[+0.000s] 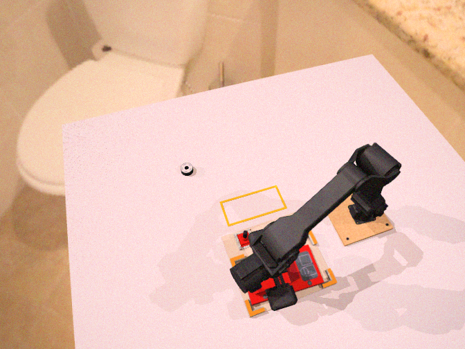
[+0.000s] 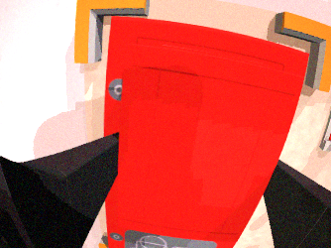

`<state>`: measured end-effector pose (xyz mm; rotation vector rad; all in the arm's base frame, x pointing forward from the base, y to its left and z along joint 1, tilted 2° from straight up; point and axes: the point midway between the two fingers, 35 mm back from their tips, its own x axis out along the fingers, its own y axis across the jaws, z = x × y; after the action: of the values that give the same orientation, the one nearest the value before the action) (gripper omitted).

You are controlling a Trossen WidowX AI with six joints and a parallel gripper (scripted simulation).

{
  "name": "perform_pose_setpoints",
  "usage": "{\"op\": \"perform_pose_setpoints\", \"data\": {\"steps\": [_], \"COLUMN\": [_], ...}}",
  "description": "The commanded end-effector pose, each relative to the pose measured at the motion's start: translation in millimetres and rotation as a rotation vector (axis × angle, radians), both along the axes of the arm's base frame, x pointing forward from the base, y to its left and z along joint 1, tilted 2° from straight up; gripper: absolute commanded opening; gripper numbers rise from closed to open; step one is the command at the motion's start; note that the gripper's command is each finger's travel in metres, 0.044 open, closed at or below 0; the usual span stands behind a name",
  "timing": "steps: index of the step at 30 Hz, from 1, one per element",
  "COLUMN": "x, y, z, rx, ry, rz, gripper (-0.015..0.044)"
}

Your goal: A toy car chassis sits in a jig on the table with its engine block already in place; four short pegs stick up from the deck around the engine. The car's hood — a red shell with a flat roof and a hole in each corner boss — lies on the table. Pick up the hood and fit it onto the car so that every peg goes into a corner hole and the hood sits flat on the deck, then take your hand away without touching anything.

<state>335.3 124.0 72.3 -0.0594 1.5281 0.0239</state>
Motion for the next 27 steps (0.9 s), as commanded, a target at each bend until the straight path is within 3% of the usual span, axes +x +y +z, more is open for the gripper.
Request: {"op": "perform_pose_setpoints", "data": {"steps": [1,10,15,22,27], "x": [0.0,0.0,0.7,-2.3,-2.6], "y": [0.0,0.0,0.7,2.1,2.1], "z": [0.1,0.1,10.3,68.6,70.5], "rx": [0.0,0.0,0.0,-0.004,-0.004], "ry": [0.0,0.0,0.0,0.003,0.003], "rz": [0.0,0.0,0.0,0.0,0.0], "gripper": [0.021,0.044,0.044,0.044,0.044]}}
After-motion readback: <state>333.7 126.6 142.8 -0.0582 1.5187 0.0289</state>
